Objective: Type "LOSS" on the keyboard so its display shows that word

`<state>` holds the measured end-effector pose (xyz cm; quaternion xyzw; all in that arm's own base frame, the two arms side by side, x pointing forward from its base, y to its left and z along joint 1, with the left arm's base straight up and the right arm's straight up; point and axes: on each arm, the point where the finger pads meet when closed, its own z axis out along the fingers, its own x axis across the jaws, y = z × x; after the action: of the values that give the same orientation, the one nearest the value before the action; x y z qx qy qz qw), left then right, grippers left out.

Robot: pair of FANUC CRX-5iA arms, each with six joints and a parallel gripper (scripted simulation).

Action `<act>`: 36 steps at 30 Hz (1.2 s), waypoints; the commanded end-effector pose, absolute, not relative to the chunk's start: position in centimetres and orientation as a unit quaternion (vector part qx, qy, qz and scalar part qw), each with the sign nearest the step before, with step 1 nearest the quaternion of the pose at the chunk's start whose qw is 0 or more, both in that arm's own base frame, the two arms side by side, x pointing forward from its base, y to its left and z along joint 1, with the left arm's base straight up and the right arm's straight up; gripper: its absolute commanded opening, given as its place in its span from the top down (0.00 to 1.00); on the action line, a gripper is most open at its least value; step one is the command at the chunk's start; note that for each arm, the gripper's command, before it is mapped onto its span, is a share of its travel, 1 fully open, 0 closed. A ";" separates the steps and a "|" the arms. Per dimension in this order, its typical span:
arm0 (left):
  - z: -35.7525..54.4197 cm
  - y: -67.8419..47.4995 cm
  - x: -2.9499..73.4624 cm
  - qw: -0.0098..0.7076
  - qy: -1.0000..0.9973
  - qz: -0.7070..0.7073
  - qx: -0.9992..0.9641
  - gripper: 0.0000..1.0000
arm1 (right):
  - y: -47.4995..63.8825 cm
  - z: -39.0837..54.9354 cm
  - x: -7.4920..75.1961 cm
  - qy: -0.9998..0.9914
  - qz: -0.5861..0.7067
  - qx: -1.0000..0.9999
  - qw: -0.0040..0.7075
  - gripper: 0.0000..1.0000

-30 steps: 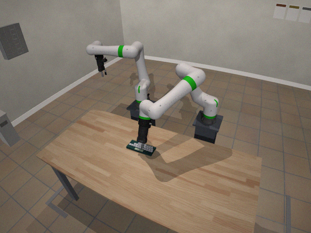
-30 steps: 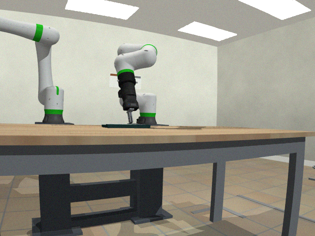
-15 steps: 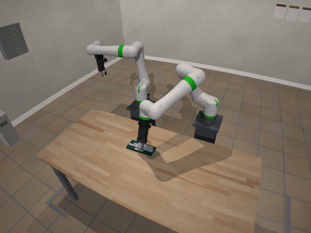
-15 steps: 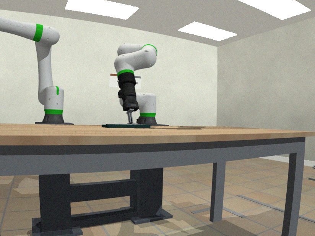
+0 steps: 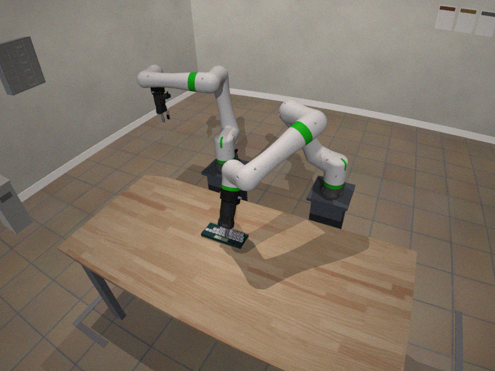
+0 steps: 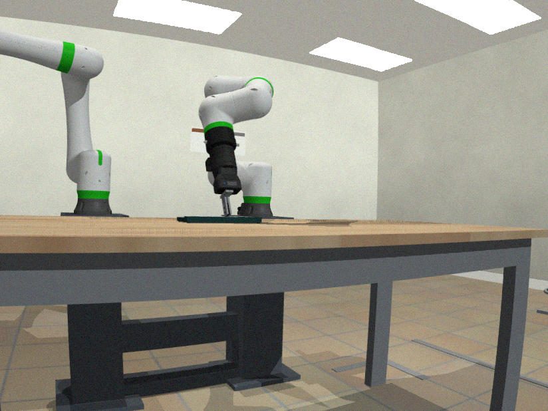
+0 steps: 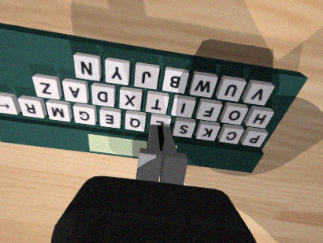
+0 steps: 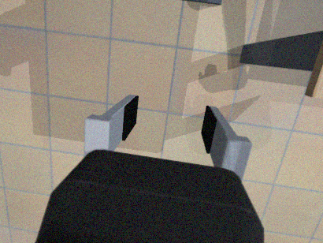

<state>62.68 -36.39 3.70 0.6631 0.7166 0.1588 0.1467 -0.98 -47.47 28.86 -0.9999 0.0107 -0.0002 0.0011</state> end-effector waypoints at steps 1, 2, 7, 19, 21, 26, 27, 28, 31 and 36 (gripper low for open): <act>3.8 -36.5 62.7 0.148 0.717 0.159 0.663 1.00 | -47.5 29.0 -1.0 0.011 0.000 -1.000 0.000 0.00; 3.8 -36.5 62.7 0.148 0.717 0.159 0.663 1.00 | -47.5 29.0 -1.0 0.011 0.000 -1.000 0.000 0.00; 3.7 -36.5 62.7 0.148 0.717 0.159 0.663 1.00 | -47.5 29.0 -1.0 0.011 0.000 -1.000 0.000 0.00; 4.1 -36.5 62.7 0.148 0.717 0.159 0.663 1.00 | -47.5 29.0 -1.0 0.011 0.000 -1.000 0.000 0.00; 4.4 -36.5 62.7 0.148 0.717 0.159 0.663 1.00 | -47.5 29.0 -1.0 0.011 0.000 -1.000 0.000 0.00; 4.7 -36.5 62.7 0.148 0.717 0.159 0.663 1.00 | -47.5 29.0 -1.0 0.011 0.000 -1.000 0.000 0.00; 4.7 -36.5 62.7 0.148 0.717 0.159 0.663 1.00 | -47.5 29.0 -1.0 0.011 0.000 -1.000 0.000 0.00; 4.7 -36.4 62.7 0.148 0.717 0.159 0.663 1.00 | -47.5 29.0 -1.0 0.011 0.000 -1.000 0.000 0.00; 4.7 -36.3 62.7 0.148 0.717 0.159 0.663 1.00 | -47.5 29.0 -1.0 0.011 0.000 -1.000 0.000 0.00; 4.7 -35.4 62.3 0.148 0.717 0.159 0.663 1.00 | -47.5 29.0 -1.0 0.011 0.000 -1.000 0.000 0.00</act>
<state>62.48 -36.00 4.56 0.6632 0.7165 0.1589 0.1466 -0.98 -47.47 28.86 -0.9999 0.0107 -0.0002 0.0011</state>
